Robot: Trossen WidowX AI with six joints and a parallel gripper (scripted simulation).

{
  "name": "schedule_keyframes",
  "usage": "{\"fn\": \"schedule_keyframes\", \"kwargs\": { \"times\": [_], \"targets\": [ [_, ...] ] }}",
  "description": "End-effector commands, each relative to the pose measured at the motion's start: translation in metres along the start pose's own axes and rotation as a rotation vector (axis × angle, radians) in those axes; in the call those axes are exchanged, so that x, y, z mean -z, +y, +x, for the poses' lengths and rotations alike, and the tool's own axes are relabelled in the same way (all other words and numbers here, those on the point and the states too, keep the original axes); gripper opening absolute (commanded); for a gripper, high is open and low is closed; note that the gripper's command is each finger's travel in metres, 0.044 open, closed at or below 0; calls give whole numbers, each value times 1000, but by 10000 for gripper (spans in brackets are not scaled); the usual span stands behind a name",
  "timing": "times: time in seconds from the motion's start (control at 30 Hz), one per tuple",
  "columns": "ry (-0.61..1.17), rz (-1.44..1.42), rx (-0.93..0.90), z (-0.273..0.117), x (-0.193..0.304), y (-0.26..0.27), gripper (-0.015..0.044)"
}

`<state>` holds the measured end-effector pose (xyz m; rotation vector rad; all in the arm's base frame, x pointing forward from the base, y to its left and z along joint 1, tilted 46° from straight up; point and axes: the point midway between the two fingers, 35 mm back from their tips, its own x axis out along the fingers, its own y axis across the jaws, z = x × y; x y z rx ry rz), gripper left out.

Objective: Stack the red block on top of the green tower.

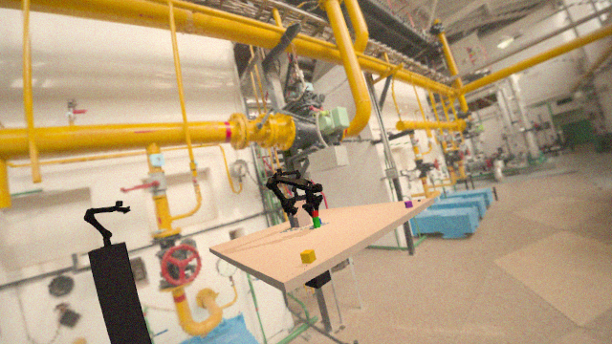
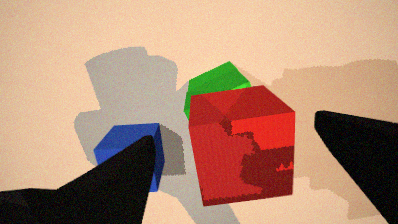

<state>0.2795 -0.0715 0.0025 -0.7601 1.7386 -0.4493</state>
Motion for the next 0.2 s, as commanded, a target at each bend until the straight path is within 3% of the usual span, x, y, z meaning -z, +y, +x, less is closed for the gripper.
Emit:
{"fn": "schedule_keyframes", "kwargs": {
  "times": [0.0, 0.17],
  "targets": [
    [0, 0, 0, 0, 0, 0, 440],
    [0, 0, 0, 0, 0, 0, 440]
  ]
}}
